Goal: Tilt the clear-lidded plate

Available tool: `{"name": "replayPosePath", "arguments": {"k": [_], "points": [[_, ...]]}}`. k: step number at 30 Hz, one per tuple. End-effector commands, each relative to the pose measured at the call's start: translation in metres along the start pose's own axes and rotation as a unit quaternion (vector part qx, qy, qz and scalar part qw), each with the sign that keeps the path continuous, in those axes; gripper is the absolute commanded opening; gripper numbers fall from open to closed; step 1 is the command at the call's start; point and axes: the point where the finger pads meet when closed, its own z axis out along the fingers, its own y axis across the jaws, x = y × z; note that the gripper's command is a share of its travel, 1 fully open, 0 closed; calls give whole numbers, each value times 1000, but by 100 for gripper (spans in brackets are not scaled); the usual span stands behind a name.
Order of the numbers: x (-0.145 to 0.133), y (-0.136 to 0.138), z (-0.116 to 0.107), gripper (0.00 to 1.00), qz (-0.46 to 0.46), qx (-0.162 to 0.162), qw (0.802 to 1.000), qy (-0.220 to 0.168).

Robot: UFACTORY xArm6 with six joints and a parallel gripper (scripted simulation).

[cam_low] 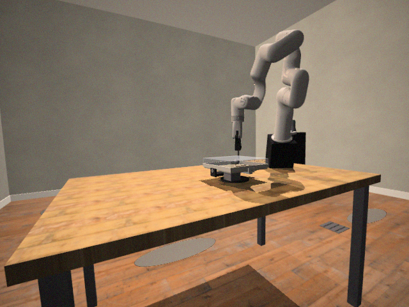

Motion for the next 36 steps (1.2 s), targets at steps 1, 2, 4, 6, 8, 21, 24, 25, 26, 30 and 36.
{"name": "replayPosePath", "arguments": {"k": [1, 2, 4, 6, 8, 21, 24, 25, 26, 30, 36], "points": [[-1, 0, -1, 61, 0, 0, 1000, -1], [-1, 0, -1, 61, 0, 0, 1000, -1], [-1, 0, -1, 61, 0, 0, 1000, -1], [-1, 0, -1, 0, 0, 0, 1000, -1], [-1, 0, -1, 0, 0, 0, 1000, -1], [-1, 0, -1, 0, 0, 0, 1000, -1], [-1, 0, -1, 0, 0, 0, 1000, -1], [-1, 0, -1, 0, 0, 0, 1000, -1], [-1, 0, -1, 0, 0, 0, 1000, -1], [-1, 0, -1, 0, 0, 0, 1000, -1], [-1, 0, -1, 0, 0, 0, 1000, -1]]}}
